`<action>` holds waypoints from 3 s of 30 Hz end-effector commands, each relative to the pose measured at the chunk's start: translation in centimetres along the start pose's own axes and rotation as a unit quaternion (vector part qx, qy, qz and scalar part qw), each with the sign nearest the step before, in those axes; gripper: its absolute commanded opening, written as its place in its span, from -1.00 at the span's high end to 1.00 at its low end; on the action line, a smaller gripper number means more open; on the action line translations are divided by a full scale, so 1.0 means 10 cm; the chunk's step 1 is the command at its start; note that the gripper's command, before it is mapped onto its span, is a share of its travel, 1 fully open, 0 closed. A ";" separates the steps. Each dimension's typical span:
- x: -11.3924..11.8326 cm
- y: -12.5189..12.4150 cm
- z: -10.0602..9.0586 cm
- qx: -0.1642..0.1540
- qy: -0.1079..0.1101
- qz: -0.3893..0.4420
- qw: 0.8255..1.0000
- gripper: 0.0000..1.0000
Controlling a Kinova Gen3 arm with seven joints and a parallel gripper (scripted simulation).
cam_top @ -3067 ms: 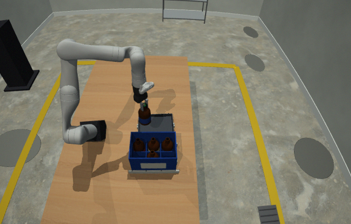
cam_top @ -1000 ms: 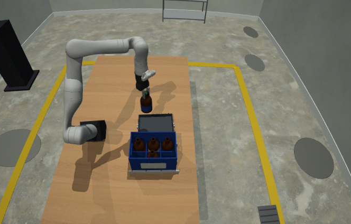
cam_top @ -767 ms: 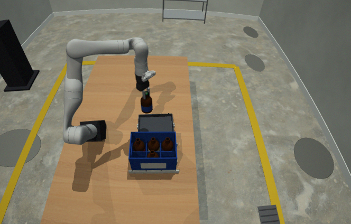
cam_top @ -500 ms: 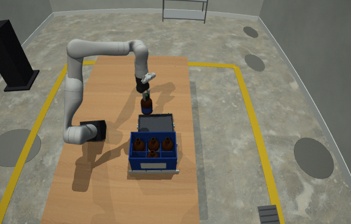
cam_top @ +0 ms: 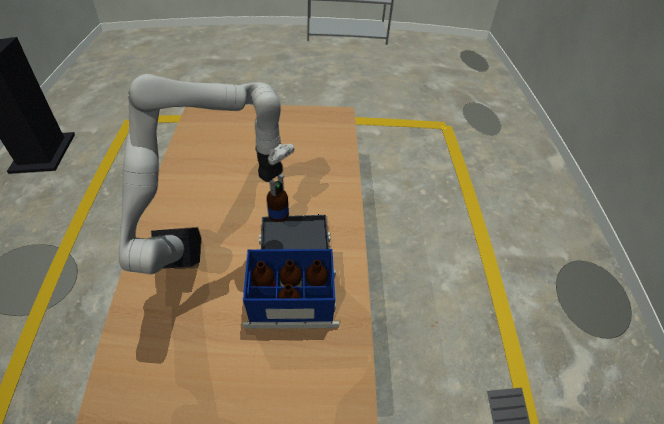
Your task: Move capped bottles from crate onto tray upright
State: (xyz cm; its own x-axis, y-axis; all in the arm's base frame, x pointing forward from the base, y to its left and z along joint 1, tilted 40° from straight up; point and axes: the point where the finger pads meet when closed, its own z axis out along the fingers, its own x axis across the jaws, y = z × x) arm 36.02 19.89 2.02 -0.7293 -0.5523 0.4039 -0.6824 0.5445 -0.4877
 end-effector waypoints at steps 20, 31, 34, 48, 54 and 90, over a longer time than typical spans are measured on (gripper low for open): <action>0.02 -0.01 0.38 0.001 0.003 0.001 1.000 1.00; 0.02 -0.01 0.54 0.000 0.002 0.001 1.000 1.00; 0.02 -0.01 0.60 0.001 0.002 0.001 1.000 1.00; 0.02 -0.01 0.81 0.000 0.002 0.001 1.000 1.00; 0.03 -0.02 0.93 0.001 0.003 0.001 1.000 1.00; 0.02 -0.01 1.18 0.001 0.003 0.001 1.000 1.00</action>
State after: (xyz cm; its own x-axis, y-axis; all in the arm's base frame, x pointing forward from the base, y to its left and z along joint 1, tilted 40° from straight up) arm 36.47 12.27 -6.99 -0.7311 -0.5471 0.4077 -0.6808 0.5450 -0.4894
